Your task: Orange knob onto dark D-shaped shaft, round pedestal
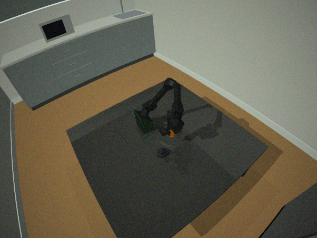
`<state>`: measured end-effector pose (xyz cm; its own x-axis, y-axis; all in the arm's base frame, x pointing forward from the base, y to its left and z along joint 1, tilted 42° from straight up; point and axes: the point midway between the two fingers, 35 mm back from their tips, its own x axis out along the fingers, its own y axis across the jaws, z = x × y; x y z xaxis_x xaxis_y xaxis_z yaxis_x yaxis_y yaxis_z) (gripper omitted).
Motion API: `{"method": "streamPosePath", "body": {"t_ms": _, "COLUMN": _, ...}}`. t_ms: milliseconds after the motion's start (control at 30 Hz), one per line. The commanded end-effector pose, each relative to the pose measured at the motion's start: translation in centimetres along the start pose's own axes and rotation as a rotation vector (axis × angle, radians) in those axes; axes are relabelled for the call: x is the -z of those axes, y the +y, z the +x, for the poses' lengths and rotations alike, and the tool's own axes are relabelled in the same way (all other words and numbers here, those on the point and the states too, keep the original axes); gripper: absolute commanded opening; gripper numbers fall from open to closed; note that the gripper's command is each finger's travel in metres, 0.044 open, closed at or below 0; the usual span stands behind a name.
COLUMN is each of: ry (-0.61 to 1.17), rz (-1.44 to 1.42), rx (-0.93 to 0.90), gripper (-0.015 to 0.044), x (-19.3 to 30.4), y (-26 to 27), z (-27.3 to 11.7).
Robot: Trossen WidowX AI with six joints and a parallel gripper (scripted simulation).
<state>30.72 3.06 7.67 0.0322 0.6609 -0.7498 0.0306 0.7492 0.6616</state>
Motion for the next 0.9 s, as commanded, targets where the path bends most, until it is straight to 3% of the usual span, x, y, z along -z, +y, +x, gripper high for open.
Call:
{"method": "streamPosePath", "body": {"t_ms": 0, "ry": -0.009, "rz": -0.005, "rx": 0.006, "gripper": 0.0, "x": -0.8, "y": -1.4, "z": 0.1}}
{"method": "streamPosePath", "body": {"t_ms": 867, "ry": -0.008, "rz": -0.009, "rx": 0.0, "gripper": 0.0, "x": -2.8, "y": -9.2, "z": 2.5}}
